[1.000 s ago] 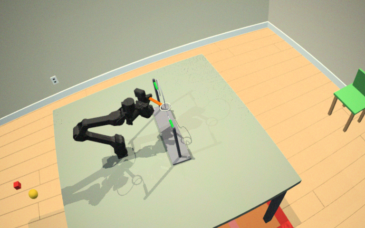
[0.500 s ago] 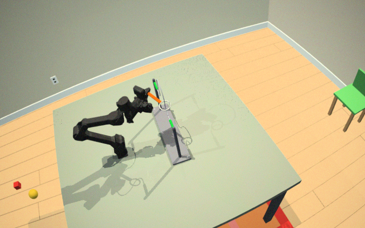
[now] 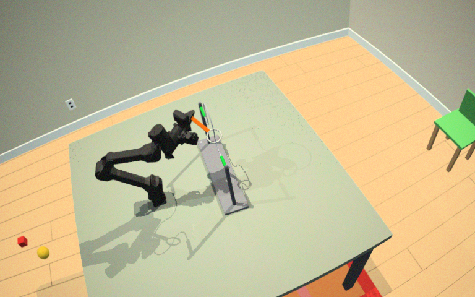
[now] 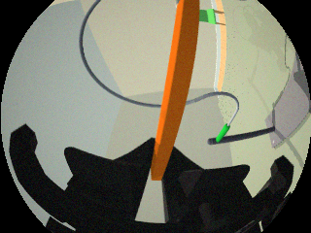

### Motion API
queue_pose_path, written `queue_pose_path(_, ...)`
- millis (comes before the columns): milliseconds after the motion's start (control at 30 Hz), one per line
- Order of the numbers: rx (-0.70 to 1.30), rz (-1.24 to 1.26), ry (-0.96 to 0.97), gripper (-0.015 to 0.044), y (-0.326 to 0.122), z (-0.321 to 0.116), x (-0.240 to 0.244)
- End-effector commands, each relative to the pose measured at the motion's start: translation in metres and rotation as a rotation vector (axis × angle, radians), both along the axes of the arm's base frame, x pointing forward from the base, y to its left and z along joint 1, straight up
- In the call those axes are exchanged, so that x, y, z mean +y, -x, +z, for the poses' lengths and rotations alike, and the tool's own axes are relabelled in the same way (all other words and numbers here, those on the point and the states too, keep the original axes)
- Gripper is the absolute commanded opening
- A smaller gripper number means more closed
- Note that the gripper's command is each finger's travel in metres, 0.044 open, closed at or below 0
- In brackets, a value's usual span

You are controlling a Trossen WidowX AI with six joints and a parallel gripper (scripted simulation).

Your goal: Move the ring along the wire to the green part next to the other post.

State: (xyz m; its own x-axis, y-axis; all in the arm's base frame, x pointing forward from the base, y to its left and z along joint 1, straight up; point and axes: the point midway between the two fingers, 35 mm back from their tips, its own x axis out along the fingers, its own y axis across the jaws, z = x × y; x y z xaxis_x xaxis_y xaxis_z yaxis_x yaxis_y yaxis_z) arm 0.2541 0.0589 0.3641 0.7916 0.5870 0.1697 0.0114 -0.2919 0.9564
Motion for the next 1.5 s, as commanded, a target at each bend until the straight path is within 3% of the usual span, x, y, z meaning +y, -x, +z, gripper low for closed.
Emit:
queue_pose_path(0,0.009,0.007,0.004,-0.015,0.0,0.005,-0.002)
queue_pose_path(400,0.044,-0.042,0.1,-0.015,-0.007,0.007,0.001)
queue_pose_path(1467,0.09,-0.088,0.57,-0.015,-0.011,-0.015,0.004)
